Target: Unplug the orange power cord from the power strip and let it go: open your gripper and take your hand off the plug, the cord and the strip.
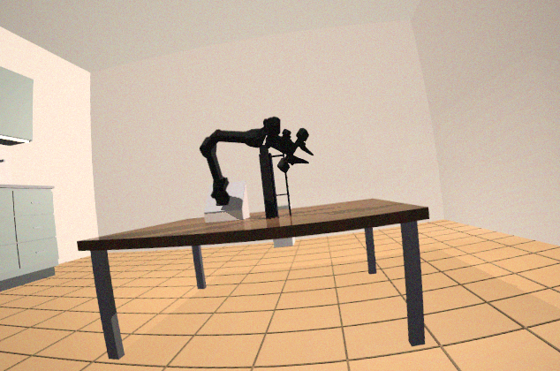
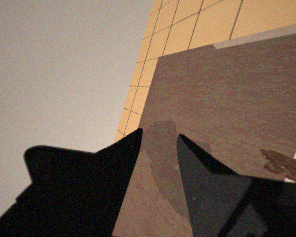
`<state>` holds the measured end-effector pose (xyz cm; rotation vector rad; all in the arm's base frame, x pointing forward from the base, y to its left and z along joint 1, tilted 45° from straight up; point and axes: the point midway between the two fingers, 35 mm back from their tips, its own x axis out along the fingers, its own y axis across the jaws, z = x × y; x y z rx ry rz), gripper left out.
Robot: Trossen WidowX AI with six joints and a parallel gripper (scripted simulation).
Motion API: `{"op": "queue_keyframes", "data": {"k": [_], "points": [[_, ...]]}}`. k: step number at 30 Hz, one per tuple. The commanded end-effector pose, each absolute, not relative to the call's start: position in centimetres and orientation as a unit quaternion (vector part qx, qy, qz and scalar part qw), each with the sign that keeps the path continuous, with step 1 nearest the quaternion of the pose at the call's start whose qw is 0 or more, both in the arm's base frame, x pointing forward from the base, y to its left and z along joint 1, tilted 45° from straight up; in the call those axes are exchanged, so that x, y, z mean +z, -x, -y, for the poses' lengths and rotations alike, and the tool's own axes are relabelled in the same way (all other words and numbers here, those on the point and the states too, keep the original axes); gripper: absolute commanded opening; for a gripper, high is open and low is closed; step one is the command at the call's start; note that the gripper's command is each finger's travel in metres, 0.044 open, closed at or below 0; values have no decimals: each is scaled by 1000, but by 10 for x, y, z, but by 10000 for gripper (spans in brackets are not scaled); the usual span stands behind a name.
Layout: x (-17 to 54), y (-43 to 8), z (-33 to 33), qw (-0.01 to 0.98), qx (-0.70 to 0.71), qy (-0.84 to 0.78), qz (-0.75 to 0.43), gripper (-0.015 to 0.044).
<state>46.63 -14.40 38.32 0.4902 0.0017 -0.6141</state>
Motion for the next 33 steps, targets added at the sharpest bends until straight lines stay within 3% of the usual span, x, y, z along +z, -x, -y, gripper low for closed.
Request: {"op": "queue_keyframes", "data": {"k": [1,8,15,22,33], "points": [[328,-489,98,941,-271,-175,-103,160],[255,-497,10,950,-187,-37,-246,160],[186,-472,-81,919,-66,139,-364,160],[127,-425,-152,838,60,315,-441,160],[61,-349,-187,665,190,503,-518,160]]}}
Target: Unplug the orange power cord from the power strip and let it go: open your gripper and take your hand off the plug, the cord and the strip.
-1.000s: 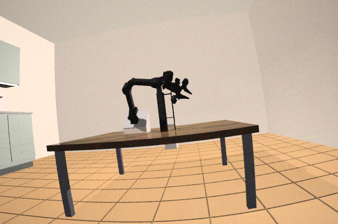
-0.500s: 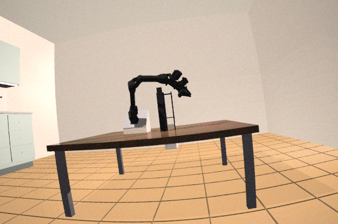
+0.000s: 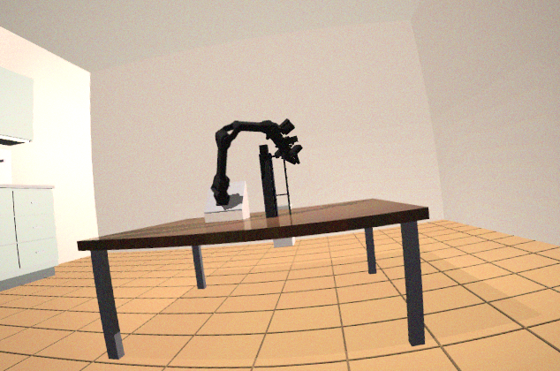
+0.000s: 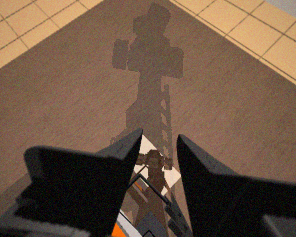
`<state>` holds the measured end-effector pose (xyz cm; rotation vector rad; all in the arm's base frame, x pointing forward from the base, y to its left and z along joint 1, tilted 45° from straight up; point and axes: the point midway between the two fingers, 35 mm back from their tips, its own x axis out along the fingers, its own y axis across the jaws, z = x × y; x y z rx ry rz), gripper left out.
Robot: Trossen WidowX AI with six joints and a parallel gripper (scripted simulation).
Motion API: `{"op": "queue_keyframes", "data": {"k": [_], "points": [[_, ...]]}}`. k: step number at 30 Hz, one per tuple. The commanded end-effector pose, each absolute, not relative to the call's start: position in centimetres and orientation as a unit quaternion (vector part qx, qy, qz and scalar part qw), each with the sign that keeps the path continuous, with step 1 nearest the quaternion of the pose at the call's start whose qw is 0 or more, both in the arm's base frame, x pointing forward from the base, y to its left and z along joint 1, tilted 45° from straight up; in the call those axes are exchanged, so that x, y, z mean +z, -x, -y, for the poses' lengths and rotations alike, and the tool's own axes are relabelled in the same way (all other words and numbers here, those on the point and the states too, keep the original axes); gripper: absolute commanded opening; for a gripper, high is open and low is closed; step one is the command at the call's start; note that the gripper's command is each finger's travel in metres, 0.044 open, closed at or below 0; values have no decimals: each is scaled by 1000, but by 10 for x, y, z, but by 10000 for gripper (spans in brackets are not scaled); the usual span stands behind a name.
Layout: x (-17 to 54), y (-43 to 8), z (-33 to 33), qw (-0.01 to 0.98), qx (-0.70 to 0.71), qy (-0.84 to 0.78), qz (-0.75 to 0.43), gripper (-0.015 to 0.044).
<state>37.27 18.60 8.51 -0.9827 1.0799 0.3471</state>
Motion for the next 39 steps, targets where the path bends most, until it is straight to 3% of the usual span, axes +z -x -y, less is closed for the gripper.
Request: {"op": "queue_keyframes", "data": {"k": [1,11,39], "points": [[56,-342,-186,642,198,519,-527,160],[16,-246,-134,260,291,675,-626,160],[30,-247,-119,252,292,677,-627,160]]}}
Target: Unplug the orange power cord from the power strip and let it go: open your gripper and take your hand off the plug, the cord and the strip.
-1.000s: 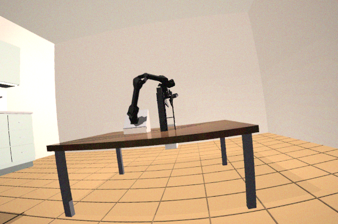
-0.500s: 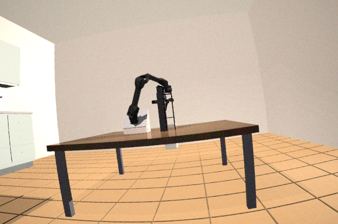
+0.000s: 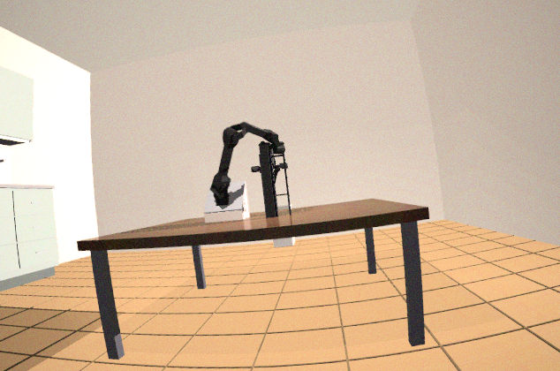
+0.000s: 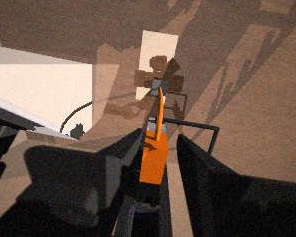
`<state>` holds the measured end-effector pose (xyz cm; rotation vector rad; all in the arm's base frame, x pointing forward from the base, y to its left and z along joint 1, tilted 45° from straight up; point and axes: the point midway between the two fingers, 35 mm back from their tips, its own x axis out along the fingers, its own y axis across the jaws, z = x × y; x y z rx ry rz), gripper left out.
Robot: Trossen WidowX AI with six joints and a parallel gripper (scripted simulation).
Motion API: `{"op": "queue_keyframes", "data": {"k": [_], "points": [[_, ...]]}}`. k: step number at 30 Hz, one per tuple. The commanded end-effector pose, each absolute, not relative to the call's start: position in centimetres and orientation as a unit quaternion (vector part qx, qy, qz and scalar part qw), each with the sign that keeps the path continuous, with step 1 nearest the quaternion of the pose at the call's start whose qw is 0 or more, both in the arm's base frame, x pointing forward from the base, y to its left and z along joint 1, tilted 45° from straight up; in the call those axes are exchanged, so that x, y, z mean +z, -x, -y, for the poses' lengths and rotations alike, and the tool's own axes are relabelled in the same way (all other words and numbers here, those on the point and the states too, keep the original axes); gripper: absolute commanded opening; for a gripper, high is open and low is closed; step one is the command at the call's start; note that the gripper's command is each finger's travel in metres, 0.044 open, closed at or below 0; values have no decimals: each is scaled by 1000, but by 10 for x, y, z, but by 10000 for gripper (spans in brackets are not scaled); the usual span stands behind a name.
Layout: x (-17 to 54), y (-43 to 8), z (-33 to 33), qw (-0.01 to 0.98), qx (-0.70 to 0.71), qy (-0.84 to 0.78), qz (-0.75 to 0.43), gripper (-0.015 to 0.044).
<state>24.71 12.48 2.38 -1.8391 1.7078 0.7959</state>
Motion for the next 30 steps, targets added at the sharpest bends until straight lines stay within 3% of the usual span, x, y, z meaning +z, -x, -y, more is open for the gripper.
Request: {"op": "queue_keyframes", "data": {"k": [1,30], "points": [[31,-248,-118,252,292,677,-627,160],[35,-249,-96,251,291,677,-627,160]]}}
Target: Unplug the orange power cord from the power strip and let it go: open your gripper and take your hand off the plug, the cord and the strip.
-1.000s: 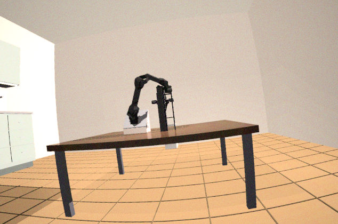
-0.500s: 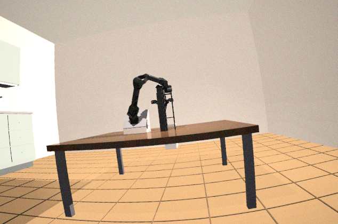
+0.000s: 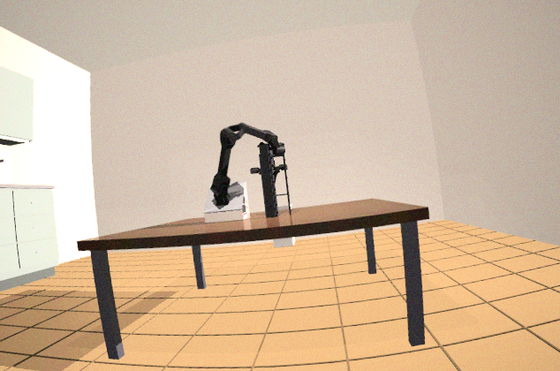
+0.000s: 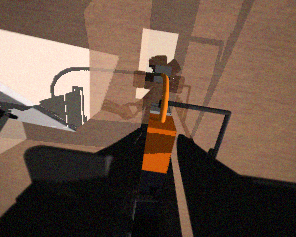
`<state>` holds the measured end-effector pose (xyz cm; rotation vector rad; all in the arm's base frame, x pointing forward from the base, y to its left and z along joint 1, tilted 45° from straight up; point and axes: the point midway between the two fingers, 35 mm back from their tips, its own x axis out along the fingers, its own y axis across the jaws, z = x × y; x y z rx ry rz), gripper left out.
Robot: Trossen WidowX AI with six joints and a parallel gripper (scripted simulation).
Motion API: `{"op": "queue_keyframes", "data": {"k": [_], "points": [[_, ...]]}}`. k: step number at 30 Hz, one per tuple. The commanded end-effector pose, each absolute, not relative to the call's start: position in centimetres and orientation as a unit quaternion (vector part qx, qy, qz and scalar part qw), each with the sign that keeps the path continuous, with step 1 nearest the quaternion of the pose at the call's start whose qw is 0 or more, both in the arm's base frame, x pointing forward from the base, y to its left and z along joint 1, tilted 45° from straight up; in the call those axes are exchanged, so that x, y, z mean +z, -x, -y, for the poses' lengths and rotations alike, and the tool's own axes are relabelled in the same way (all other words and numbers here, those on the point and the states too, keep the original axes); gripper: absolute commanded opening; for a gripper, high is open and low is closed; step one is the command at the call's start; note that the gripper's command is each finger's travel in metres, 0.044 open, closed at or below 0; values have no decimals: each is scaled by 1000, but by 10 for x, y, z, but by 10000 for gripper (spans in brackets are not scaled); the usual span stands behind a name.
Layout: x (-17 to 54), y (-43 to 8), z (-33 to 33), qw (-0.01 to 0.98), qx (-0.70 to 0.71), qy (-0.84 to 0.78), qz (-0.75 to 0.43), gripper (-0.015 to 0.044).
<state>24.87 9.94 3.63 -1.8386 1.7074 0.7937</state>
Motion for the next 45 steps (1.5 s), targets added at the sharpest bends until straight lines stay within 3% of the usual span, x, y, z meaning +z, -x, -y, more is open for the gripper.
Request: {"op": "queue_keyframes", "data": {"k": [1,5,13,44,45], "points": [[35,-249,-96,251,291,677,-627,160],[36,-249,-99,252,292,676,-628,55],[36,-249,-99,252,292,676,-628,2],[6,-246,-133,253,293,676,-627,0],[7,-246,-132,253,293,676,-627,26]]}}
